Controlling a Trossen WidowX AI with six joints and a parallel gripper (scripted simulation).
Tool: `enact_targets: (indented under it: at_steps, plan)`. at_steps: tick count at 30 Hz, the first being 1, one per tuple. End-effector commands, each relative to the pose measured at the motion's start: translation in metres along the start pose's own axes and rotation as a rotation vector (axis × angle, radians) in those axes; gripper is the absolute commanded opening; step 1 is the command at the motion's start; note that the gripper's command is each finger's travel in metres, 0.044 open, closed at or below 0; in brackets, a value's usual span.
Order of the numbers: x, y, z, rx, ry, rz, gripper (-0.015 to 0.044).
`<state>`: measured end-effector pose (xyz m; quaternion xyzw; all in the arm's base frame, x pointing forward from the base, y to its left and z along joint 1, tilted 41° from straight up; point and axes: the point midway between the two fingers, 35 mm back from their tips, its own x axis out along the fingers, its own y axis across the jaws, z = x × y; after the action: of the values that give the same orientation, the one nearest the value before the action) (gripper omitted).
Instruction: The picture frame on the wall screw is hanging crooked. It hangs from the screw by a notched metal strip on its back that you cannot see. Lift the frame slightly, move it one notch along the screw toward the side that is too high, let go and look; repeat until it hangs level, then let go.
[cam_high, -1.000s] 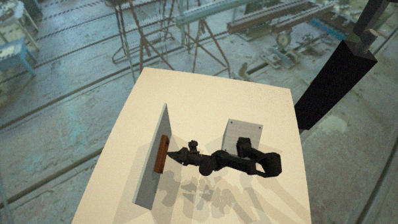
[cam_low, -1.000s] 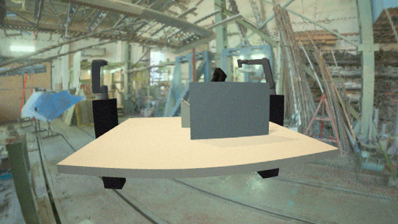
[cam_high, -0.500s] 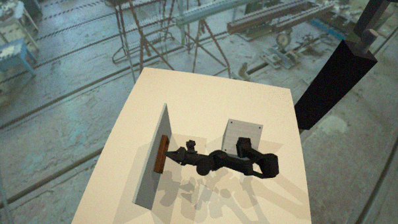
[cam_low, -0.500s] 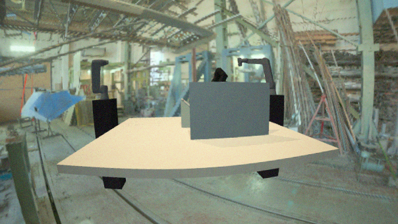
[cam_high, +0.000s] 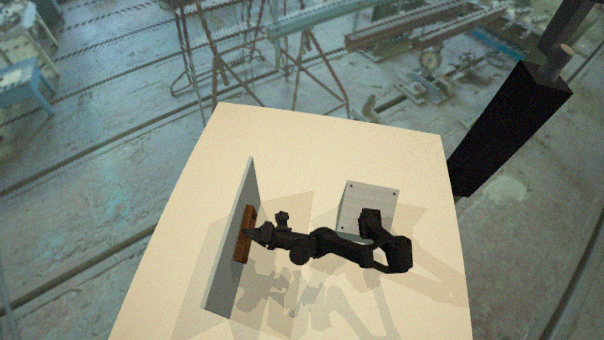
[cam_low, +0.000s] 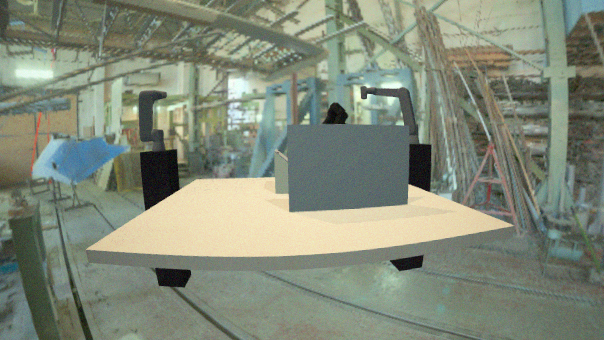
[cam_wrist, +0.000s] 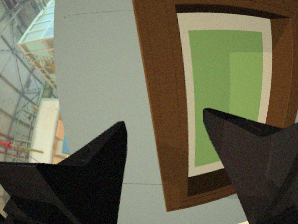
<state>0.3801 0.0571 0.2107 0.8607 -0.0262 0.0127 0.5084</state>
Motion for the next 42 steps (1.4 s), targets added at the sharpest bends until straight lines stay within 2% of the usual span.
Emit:
enact_targets:
  at_steps: [1, 37, 42]
  plan:
    - [0.0054, -0.0017, -0.0002, 0.004, 0.004, -0.005, 0.0260]
    - [0.0058, -0.0020, -0.0007, 0.004, 0.004, -0.005, 0.0260]
    - [0.0058, -0.0020, -0.0007, 0.004, 0.004, -0.005, 0.0227]
